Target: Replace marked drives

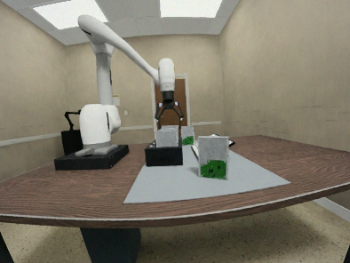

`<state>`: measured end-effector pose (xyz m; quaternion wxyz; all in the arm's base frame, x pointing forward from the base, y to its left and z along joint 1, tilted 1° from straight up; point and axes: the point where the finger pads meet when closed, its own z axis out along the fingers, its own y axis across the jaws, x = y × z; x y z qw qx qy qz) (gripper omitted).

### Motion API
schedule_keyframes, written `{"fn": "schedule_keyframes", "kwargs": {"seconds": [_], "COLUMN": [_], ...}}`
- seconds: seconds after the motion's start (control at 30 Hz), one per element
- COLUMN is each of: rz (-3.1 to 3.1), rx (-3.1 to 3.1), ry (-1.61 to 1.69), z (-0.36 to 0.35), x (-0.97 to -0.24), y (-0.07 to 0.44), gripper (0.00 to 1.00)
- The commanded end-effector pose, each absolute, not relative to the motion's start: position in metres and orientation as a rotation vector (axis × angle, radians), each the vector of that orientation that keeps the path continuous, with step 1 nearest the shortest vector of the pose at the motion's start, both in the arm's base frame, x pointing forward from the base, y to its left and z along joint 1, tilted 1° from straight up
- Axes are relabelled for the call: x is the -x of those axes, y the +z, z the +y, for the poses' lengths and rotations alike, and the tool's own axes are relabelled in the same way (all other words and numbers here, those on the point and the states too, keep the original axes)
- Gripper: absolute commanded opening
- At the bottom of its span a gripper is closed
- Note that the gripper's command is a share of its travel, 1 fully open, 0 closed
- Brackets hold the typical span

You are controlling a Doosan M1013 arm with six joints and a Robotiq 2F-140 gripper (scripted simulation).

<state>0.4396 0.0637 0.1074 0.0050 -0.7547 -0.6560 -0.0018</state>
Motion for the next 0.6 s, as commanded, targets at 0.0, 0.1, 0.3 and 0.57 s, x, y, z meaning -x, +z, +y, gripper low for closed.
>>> {"fn": "schedule_keyframes", "kwargs": {"seconds": [0.0,0.1,0.3,0.57], "rz": [-2.054,-2.054,-2.054,-2.054], "rx": [2.364,2.364,2.364,2.364], "ry": [-0.007,-0.007,-0.007,-0.007], "z": [0.064,0.064,0.064,0.064], "x": [-0.440,-0.440,-0.440,-0.440], "y": [0.102,0.095,0.083,0.076], "gripper": [0.89,0.89,0.89,0.89]}}
